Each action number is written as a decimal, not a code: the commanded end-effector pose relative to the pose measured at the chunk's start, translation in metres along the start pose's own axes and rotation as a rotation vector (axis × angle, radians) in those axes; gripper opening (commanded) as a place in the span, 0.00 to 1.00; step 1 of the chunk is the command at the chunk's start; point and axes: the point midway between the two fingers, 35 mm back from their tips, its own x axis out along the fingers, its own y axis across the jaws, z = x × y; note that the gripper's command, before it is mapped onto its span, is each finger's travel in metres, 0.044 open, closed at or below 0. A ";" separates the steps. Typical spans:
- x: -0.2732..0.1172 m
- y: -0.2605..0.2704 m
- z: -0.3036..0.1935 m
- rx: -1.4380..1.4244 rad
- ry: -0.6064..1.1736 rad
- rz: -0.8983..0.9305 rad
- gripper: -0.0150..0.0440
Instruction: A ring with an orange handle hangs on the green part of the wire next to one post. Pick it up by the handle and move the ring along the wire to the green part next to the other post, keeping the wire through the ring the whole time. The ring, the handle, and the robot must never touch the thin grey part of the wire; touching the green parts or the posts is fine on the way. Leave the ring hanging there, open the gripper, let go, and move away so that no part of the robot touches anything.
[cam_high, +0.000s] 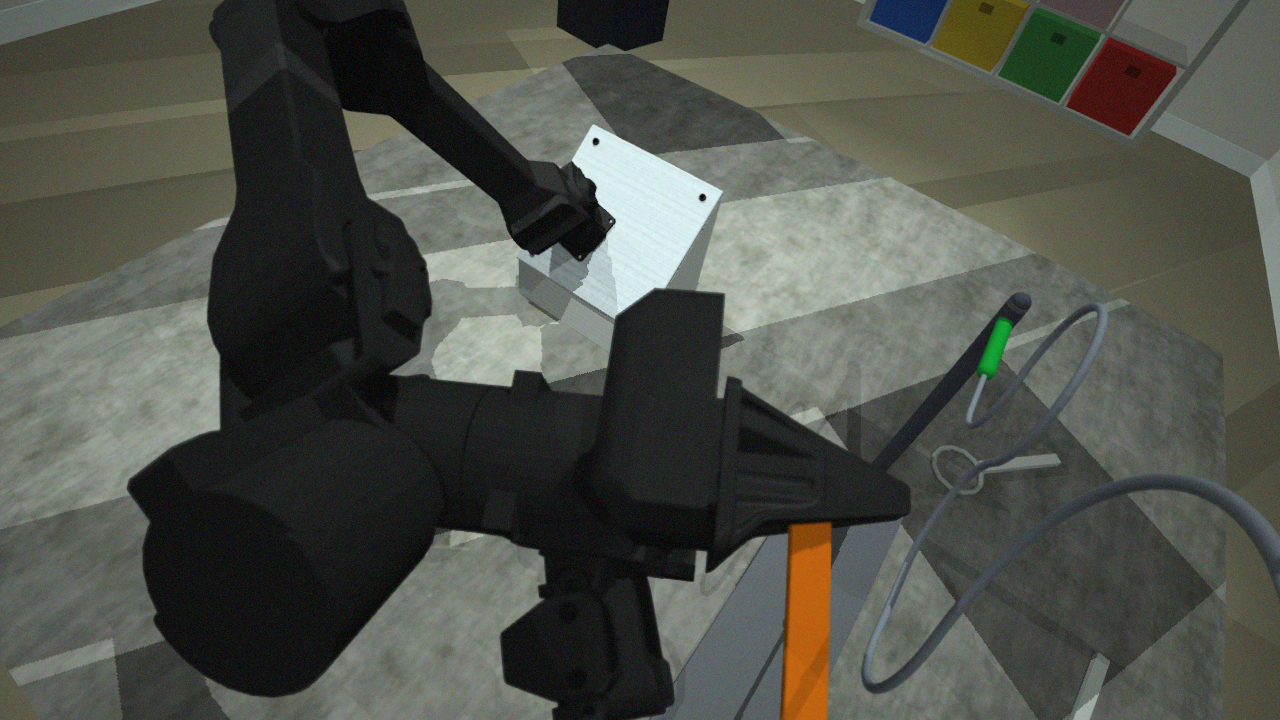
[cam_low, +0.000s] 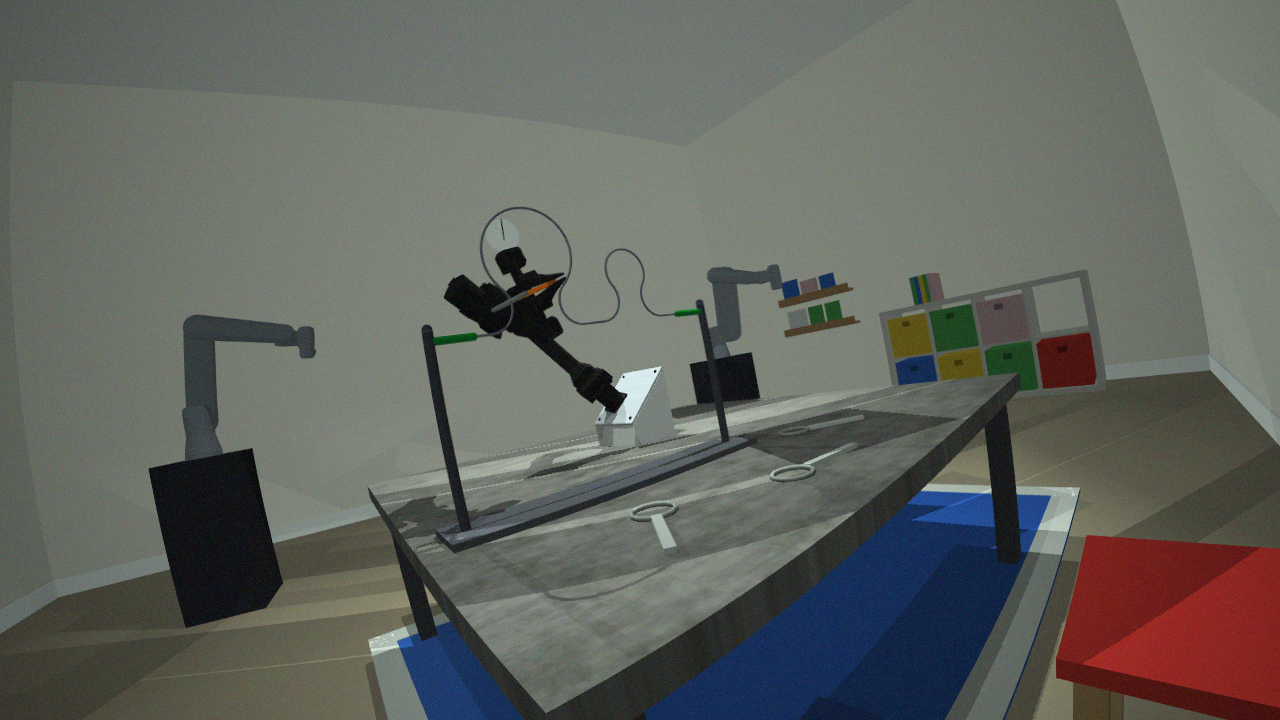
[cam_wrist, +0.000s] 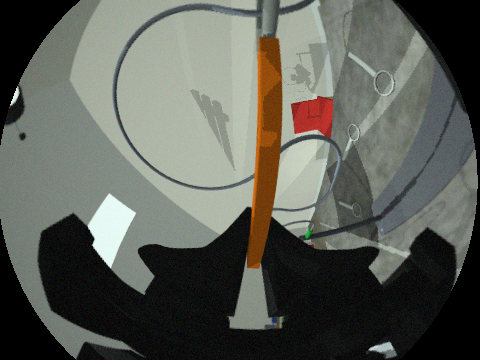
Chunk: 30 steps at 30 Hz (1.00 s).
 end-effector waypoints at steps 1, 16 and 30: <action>-0.001 0.010 -0.001 0.018 0.005 0.025 0.00; -0.001 0.028 0.001 0.116 0.005 0.076 0.00; -0.003 0.043 0.003 0.187 0.006 0.113 0.00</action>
